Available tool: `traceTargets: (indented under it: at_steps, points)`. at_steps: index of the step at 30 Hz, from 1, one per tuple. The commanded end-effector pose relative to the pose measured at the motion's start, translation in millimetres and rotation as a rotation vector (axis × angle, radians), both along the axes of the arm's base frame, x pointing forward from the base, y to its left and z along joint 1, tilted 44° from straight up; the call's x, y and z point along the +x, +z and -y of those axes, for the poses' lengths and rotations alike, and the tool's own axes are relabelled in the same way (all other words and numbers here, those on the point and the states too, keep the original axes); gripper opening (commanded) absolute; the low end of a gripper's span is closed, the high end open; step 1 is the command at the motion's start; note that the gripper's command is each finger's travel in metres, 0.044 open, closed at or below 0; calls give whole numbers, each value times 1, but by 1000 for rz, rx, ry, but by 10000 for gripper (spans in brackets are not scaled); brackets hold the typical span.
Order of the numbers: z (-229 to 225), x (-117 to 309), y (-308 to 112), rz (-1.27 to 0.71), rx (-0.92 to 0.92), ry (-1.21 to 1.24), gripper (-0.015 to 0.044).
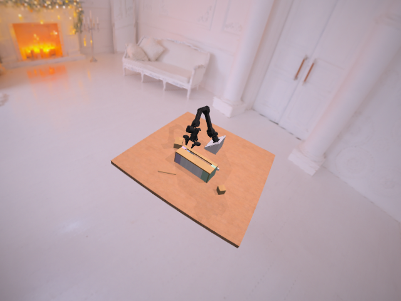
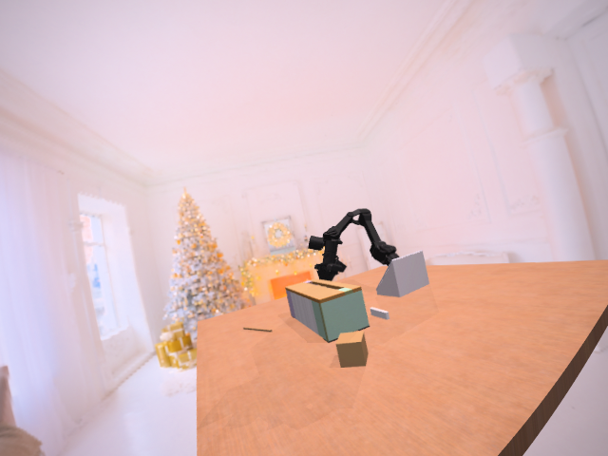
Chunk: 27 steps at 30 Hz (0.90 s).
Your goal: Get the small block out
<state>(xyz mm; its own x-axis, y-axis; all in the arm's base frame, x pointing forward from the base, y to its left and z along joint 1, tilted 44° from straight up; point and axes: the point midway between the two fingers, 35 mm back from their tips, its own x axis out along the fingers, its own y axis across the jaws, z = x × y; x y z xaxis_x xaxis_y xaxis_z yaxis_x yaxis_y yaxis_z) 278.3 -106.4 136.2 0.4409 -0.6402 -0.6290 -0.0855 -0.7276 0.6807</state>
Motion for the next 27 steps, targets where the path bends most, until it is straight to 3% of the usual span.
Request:
traceTargets:
  at_steps: [1, 27]
  points:
    - [11, -3, -14, -6, -6, 9, 285]
    - [37, 1, -40, -8, -5, 7, 285]
